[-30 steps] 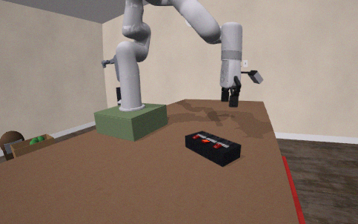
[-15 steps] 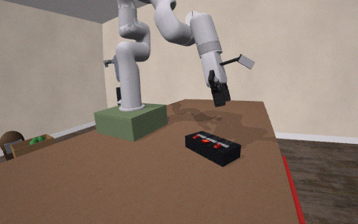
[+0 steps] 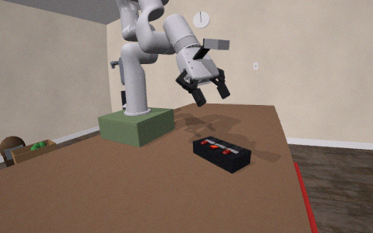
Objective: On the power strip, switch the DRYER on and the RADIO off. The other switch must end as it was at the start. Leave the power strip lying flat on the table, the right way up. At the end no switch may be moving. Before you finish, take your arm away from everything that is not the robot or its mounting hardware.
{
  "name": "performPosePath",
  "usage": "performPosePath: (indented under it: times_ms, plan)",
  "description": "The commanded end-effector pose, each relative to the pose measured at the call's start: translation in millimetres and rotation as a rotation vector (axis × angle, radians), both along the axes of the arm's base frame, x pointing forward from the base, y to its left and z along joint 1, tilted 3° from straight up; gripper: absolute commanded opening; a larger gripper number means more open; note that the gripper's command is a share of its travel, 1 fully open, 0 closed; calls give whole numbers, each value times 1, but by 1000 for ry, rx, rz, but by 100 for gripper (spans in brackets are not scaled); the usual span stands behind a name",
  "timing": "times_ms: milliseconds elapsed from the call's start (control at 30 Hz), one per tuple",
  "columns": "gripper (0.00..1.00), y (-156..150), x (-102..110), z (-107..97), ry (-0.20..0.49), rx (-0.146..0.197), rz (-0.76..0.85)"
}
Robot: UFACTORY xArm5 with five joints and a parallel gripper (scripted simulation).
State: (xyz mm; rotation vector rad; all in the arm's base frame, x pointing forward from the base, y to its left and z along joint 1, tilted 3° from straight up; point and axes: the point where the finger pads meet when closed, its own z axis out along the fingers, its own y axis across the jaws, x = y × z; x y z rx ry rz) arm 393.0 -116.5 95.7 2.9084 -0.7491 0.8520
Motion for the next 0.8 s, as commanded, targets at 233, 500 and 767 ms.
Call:
performPosePath:
  times_ms: [233, 500, 767]
  plan:
    - [100, -8, -5, 6, -53, 3, -51]
    - [100, -8, -5, 6, -53, 3, -51]
    - [100, -8, -5, 6, -53, 3, -51]
